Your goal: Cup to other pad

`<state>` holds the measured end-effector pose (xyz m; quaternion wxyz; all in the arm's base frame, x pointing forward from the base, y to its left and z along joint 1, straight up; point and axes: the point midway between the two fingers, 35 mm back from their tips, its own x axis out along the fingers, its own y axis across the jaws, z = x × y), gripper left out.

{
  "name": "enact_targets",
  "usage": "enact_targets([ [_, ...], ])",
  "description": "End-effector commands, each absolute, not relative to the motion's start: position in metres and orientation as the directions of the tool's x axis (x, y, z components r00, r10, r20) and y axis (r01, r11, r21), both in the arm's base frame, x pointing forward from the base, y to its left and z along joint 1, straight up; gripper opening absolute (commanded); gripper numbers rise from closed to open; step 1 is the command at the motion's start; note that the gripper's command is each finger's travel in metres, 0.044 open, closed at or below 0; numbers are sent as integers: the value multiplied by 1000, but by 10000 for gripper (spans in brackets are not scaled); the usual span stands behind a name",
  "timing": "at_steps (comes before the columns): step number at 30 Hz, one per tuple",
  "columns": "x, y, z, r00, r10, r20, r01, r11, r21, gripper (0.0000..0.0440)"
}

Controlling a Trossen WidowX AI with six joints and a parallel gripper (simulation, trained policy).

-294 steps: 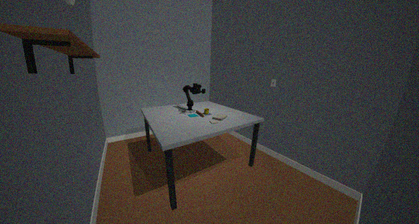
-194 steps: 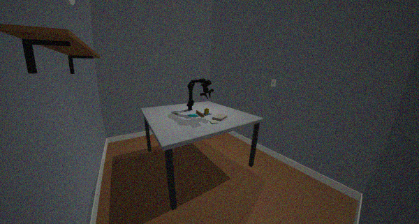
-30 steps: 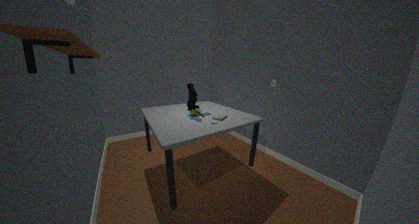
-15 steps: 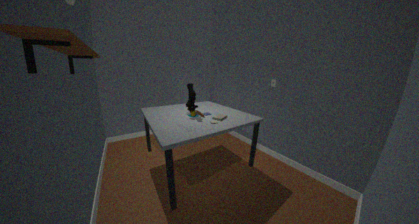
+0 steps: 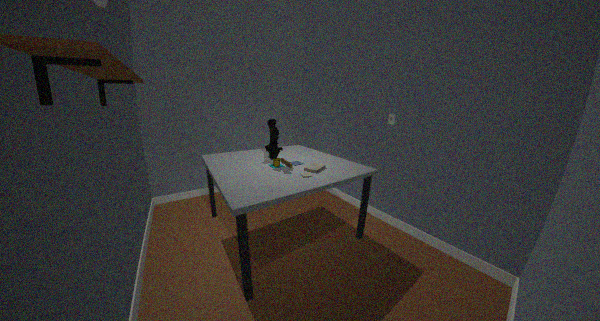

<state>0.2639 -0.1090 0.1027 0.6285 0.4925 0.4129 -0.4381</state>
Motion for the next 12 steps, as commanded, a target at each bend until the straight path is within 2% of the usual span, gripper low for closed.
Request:
enact_targets([
  [1, 261, -109, 112, 296, -142, -944, 951, 130, 279, 258],
  [6, 259, -111, 128, 329, -152, -932, 942, 127, 312, 286],
  [9, 258, -114, 140, 352, -162, -922, 934, 125, 334, 326],
  [12, 256, -117, 150, 364, -168, -916, 930, 118, 348, 387],
])
